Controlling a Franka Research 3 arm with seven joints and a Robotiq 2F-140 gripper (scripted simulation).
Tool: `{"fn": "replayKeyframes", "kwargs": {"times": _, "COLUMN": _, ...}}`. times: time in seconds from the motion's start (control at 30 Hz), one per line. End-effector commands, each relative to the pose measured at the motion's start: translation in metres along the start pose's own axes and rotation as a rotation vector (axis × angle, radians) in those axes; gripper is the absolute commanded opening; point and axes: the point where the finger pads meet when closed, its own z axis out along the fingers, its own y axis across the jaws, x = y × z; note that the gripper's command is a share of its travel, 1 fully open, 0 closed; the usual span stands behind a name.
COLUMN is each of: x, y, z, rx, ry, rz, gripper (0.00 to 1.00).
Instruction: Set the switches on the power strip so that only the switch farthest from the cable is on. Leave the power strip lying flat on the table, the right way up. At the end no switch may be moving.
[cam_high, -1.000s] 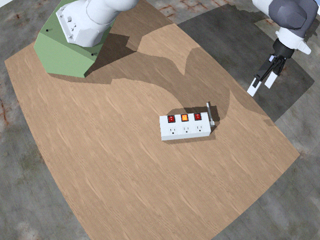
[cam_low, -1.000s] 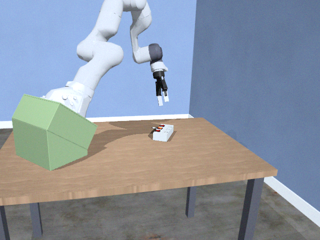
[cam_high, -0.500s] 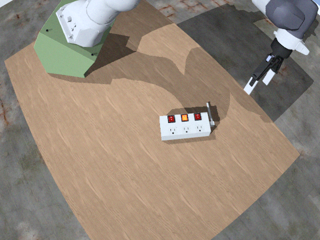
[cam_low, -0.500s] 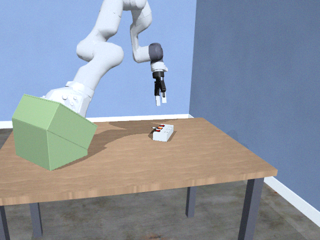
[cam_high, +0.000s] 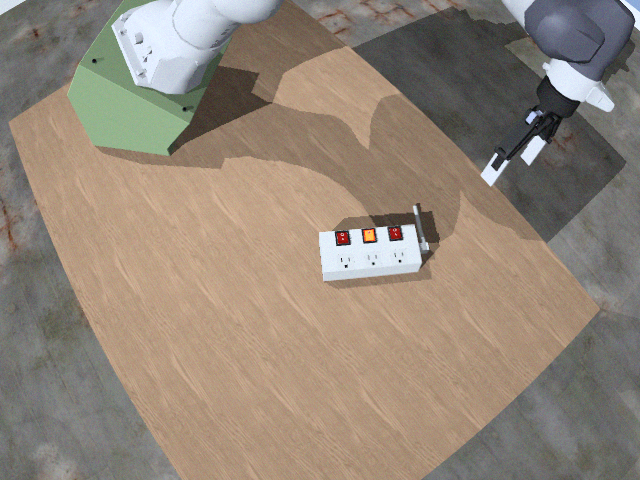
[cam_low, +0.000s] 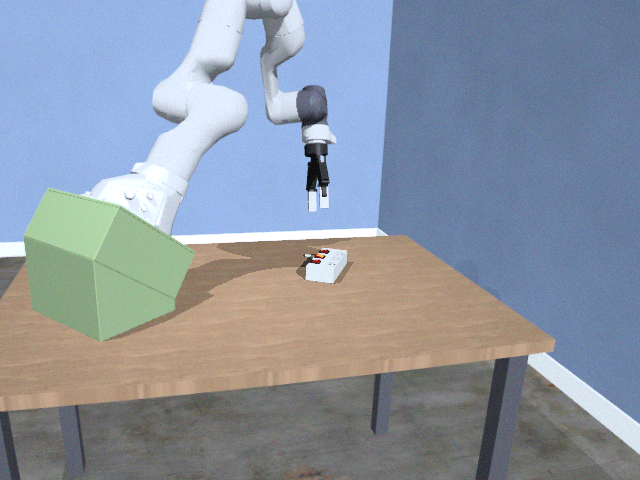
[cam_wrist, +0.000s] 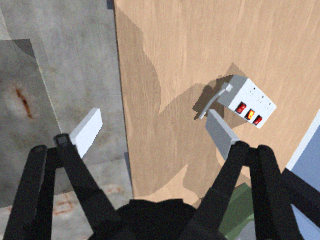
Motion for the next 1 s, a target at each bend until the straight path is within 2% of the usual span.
{"fn": "replayKeyframes", "kwargs": {"times": 0.0, "x": -0.002, "y": -0.005, "z": -0.001, "rx": 0.021, "ry": -0.007, "rz": -0.04, "gripper": 1.0}}
{"fn": "replayKeyframes", "kwargs": {"times": 0.47, "x": -0.002, "y": -0.005, "z": -0.001, "rx": 0.021, "ry": -0.007, "rz": -0.04, "gripper": 1.0}}
{"fn": "replayKeyframes", "kwargs": {"times": 0.5, "x": -0.014, "y": -0.008, "z": 0.0, "rx": 0.092, "ry": -0.051, "rz": -0.05, "gripper": 1.0}}
{"fn": "replayKeyframes", "kwargs": {"times": 0.97, "x": -0.014, "y": -0.008, "z": 0.0, "rx": 0.092, "ry": -0.051, "rz": -0.05, "gripper": 1.0}}
